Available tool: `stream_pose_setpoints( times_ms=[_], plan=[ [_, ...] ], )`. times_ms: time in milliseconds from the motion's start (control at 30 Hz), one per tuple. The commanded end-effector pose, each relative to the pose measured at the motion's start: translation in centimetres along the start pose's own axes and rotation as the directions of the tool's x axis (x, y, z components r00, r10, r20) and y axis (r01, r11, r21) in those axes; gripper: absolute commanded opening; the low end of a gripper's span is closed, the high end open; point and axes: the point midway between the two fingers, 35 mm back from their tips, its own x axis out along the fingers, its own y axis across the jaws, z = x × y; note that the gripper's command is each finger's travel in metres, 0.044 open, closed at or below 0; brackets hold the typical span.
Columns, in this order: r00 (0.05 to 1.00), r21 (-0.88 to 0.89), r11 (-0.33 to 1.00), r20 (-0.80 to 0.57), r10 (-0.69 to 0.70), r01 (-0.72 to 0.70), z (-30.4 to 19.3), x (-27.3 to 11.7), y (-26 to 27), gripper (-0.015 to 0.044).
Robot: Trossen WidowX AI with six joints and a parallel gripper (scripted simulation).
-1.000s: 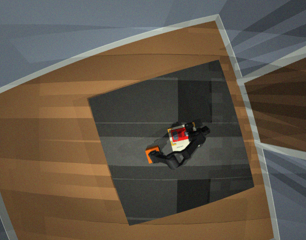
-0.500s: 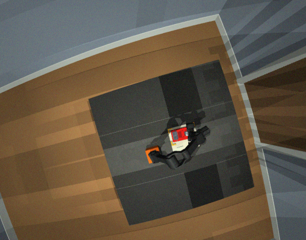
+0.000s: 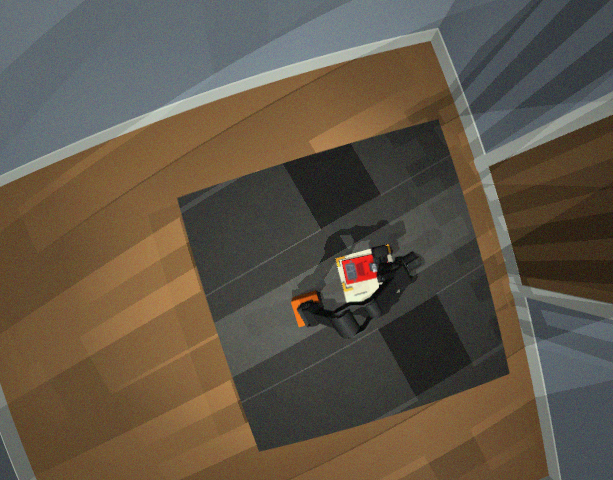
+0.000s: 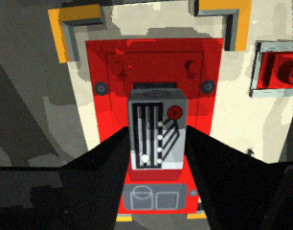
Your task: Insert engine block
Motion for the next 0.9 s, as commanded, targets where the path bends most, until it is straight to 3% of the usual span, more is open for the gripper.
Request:
stream_pose_setpoints(
  times_ms=[0,467,867],
  plan=[
    [1.000,0.059,0.998,0.000,-0.005,0.005,-0.01,0.10,-0.08,0.0159],
    [1.000,-0.019,1.000,0.000,-0.005,0.005,0.00,0.15,-0.07,0.0159],
    [1.000,0.014,1.000,0.000,-0.005,0.005,0.00,0.17,-0.08,0.0159]
  ],
)
